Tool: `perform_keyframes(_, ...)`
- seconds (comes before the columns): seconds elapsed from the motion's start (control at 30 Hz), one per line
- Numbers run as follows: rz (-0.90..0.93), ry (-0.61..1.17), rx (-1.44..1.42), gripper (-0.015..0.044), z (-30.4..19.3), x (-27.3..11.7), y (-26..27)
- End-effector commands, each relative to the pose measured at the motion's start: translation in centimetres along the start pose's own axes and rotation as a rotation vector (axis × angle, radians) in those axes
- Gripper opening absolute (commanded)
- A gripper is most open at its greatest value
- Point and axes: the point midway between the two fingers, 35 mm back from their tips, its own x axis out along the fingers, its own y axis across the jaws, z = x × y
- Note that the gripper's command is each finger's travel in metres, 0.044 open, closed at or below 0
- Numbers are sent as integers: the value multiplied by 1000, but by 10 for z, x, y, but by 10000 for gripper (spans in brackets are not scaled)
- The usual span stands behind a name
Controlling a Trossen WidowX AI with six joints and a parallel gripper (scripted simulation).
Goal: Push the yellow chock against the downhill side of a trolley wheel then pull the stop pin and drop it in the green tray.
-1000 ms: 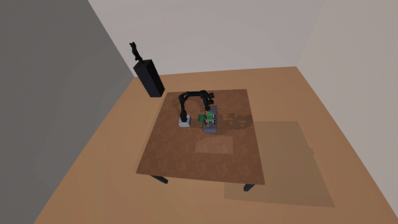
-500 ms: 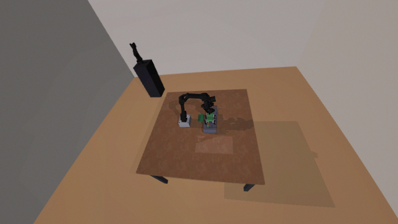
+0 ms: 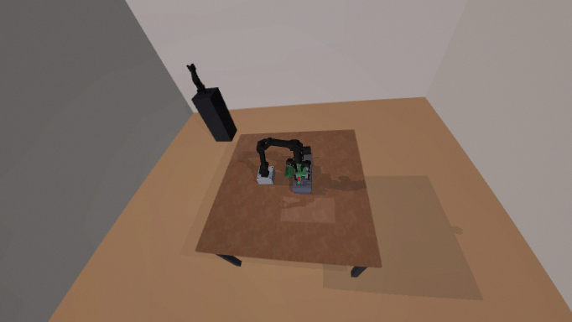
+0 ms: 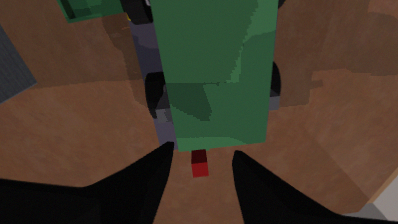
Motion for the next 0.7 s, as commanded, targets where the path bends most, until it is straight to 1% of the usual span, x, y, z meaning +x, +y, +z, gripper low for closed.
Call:
perform_keyframes(0.0,9,29,-166,190,-22,0,-4)
perform_keyframes(0.13,19,42,-257,190,-34,1,-5)
perform_keyframes(0.4,19,42,-257,190,-34,2,-5)
perform_keyframes(0.67,19,43,-257,190,-34,13,-5)
